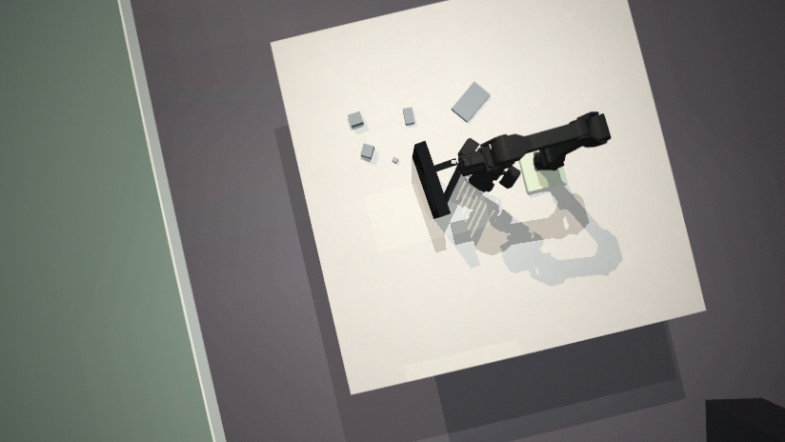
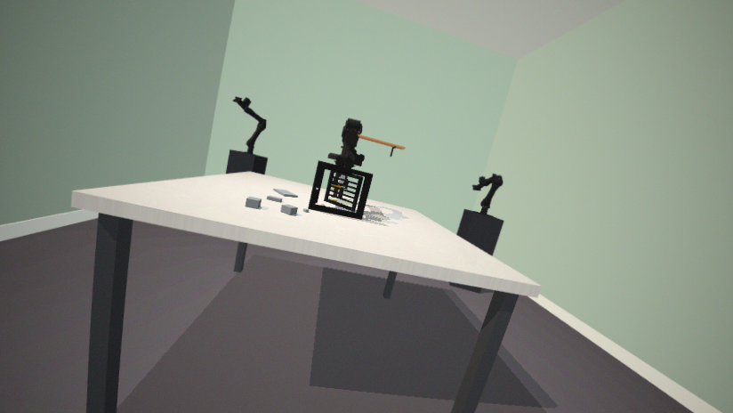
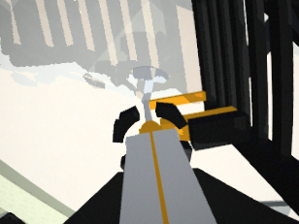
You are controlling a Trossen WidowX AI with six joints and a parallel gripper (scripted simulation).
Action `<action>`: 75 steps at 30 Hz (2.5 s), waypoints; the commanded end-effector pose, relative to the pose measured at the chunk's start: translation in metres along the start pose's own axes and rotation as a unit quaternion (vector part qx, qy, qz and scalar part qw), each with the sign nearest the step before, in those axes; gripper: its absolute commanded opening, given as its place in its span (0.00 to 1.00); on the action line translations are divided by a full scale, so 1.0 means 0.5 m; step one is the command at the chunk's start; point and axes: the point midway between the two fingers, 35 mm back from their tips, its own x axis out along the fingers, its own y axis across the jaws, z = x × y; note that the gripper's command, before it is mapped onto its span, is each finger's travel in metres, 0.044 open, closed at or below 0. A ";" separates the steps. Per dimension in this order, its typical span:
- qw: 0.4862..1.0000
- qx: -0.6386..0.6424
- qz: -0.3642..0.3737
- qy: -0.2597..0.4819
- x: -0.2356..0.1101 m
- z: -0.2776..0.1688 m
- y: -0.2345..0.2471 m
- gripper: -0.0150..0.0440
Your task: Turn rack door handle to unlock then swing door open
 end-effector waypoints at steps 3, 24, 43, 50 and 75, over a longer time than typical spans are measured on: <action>0.999 0.046 -0.001 -0.003 0.002 0.006 0.020 0.30; 0.984 0.180 0.001 -0.004 0.002 0.039 0.103 0.30; 0.955 0.295 0.003 -0.004 0.002 0.084 0.167 0.30; 0.940 0.340 0.004 -0.004 0.001 0.106 0.189 0.30; 0.916 0.401 0.005 -0.004 0.001 0.139 0.218 0.39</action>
